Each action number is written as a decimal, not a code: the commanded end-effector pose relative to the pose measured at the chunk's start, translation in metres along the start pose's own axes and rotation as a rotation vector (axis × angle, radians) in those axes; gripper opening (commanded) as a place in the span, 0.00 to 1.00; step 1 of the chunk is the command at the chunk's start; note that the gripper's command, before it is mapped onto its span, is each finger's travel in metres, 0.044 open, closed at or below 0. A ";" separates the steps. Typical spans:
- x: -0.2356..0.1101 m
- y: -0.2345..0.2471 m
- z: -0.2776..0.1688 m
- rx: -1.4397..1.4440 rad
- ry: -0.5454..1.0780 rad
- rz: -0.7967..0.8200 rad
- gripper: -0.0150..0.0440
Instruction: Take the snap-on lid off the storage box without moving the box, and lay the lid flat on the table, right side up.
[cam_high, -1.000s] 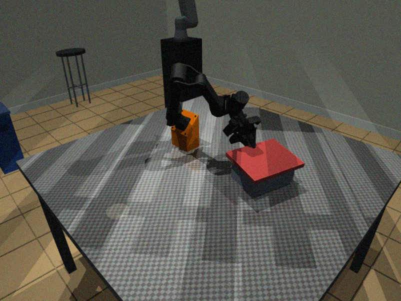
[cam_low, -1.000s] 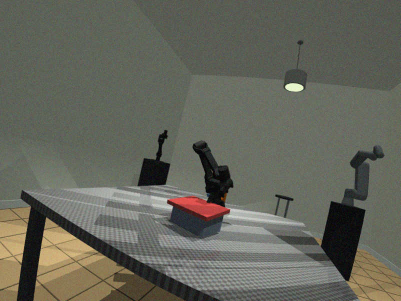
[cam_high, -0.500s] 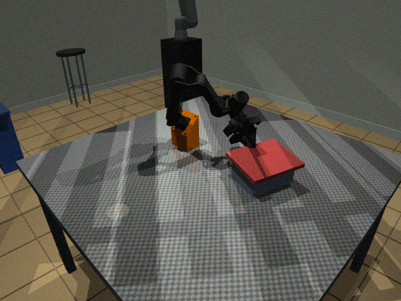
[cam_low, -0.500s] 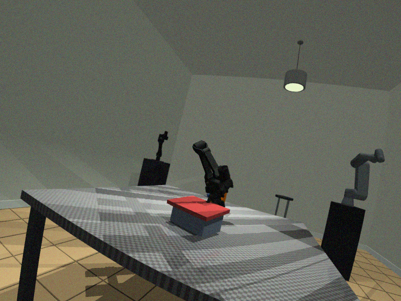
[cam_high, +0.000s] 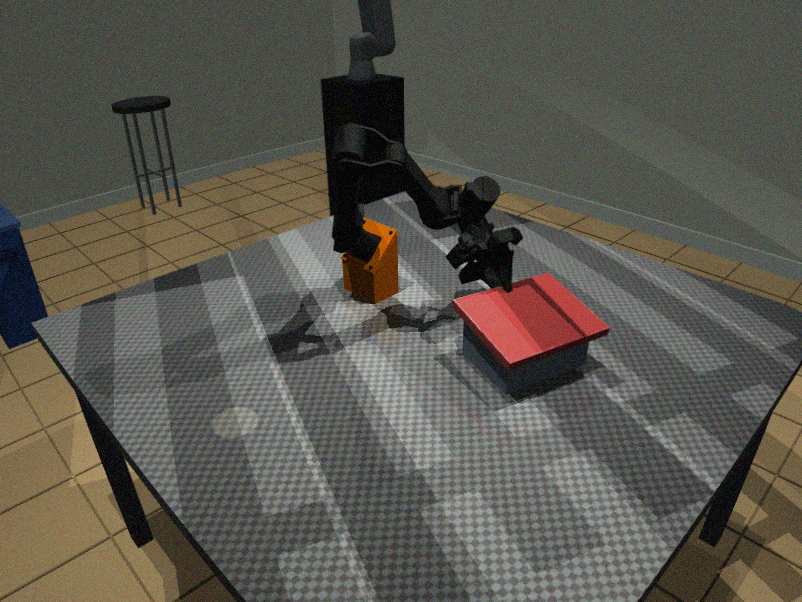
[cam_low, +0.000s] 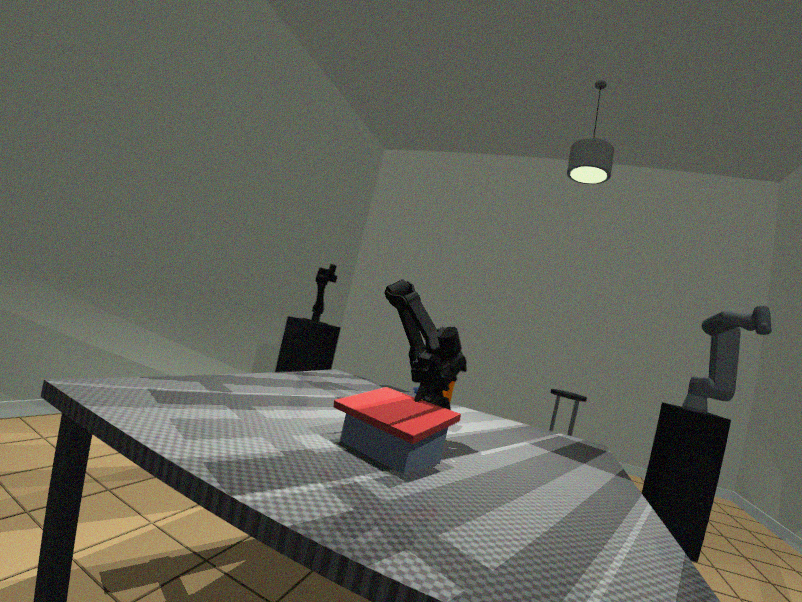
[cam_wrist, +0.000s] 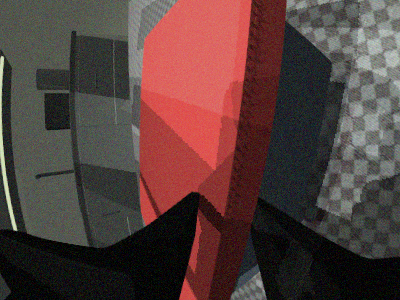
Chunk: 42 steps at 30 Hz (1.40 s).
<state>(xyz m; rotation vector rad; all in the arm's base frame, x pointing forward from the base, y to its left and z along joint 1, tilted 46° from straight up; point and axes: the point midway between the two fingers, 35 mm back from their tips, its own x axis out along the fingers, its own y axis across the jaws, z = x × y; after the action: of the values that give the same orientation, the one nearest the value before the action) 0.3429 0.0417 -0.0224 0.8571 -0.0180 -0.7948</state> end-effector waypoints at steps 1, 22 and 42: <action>-0.003 0.006 0.000 0.002 -0.001 0.001 0.25; -0.014 0.033 -0.001 0.003 0.000 0.001 0.25; -0.019 0.064 -0.001 0.004 0.000 0.001 0.25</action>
<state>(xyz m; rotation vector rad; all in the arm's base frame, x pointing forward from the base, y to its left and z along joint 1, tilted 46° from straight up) 0.3649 0.0747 0.0204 0.8548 -0.0165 -0.7973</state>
